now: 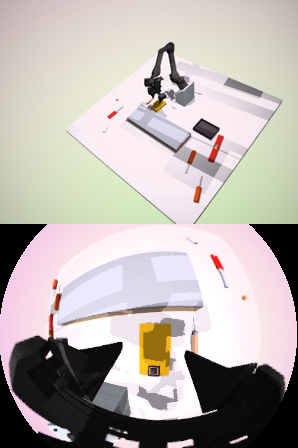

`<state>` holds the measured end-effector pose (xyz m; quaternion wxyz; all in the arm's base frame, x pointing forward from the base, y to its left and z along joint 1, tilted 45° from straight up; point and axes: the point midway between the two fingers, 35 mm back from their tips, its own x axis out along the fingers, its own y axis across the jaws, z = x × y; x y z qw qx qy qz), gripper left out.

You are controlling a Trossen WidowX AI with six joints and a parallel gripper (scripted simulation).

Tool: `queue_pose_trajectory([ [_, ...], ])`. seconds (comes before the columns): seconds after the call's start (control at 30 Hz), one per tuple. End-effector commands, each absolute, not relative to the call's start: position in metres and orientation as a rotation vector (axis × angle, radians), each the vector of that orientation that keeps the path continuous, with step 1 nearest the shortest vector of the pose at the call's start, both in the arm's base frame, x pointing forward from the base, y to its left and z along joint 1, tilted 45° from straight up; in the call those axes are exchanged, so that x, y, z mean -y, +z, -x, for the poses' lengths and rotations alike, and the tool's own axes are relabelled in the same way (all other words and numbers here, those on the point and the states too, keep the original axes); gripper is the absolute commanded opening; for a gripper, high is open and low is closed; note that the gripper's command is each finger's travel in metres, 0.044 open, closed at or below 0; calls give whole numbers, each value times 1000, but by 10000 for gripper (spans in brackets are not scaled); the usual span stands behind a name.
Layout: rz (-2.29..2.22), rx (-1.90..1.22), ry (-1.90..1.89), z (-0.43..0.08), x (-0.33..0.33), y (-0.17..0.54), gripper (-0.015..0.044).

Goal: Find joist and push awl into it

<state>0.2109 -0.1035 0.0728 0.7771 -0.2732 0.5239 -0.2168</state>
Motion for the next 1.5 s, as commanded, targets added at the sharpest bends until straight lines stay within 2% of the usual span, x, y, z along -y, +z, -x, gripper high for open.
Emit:
queue_pose_trajectory([
  [0.0, 725, -1161, -430, -197, 109, 66, 440],
  [1.47, 723, -1163, -430, -209, 133, 40, 440],
])
